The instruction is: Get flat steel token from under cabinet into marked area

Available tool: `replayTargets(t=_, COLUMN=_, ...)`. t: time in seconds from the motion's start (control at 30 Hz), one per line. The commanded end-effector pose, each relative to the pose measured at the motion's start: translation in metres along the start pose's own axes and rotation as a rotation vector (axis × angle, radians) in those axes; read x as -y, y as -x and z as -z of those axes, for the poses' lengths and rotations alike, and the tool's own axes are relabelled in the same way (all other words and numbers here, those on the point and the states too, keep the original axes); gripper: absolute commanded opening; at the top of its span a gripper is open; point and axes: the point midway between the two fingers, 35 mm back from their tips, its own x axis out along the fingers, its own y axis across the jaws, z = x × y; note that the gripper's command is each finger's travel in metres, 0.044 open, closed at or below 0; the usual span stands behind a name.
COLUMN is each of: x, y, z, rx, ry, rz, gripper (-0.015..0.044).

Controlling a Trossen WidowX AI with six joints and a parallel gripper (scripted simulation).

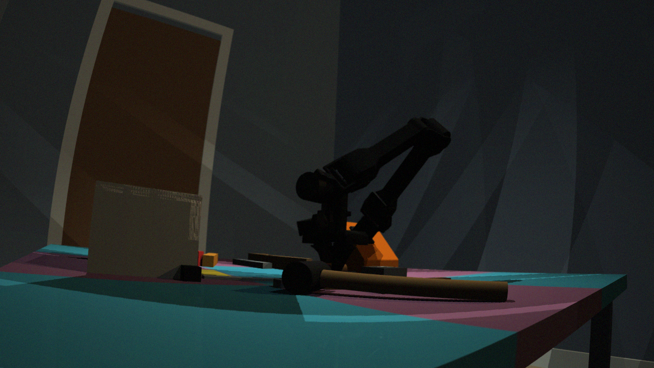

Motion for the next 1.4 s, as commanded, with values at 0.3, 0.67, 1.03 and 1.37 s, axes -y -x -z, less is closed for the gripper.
replayTargets(t=0.3, x=0.000, y=0.000, z=-0.008, rx=0.000, ry=-0.023, rz=0.001, gripper=0.0000)
replayTargets(t=0.67, x=0.000, y=0.000, z=-0.021, rx=0.000, ry=-0.044, rz=0.000, gripper=0.0000)
replayTargets(t=1.03, x=0.000, y=0.000, z=-0.035, rx=0.000, ry=-0.054, rz=0.000, gripper=0.0000)
replayTargets(t=1.37, x=0.000, y=0.001, z=-0.047, rx=0.000, ry=-0.058, rz=0.000, gripper=0.0000)
